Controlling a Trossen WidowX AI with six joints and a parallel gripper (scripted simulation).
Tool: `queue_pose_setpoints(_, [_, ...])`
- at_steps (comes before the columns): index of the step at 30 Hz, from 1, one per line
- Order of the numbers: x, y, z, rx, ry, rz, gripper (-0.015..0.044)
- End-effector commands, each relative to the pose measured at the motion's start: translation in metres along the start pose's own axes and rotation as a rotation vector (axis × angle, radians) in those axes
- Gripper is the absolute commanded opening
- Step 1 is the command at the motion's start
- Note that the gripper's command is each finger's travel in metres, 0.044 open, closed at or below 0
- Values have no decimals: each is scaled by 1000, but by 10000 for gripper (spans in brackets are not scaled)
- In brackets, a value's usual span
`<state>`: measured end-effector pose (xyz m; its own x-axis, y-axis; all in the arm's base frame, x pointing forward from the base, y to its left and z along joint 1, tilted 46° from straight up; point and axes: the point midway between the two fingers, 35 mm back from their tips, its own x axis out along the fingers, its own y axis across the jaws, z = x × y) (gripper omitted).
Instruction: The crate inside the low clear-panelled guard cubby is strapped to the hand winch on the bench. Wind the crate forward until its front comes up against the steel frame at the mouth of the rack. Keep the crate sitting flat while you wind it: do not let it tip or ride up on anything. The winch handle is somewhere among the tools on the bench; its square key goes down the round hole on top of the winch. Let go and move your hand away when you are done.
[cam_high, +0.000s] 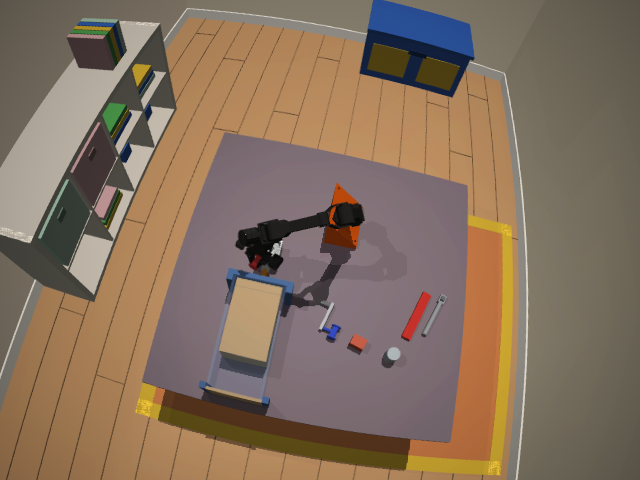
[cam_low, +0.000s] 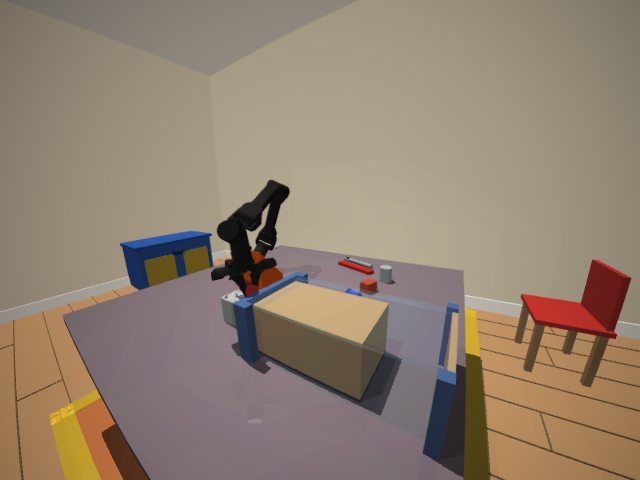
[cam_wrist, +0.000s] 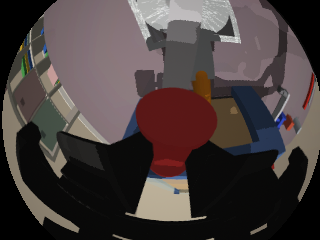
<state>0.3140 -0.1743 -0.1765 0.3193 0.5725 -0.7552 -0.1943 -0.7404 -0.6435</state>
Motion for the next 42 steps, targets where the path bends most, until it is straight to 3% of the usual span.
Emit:
queue_pose_setpoints(1, [0, -16, 2, 13, -1, -32, 0])
queue_pose_setpoints(26, [-3, -31, 4, -7, 6, 3, 0])
queue_pose_setpoints(42, [-3, -32, 5, -7, 5, 3, 420])
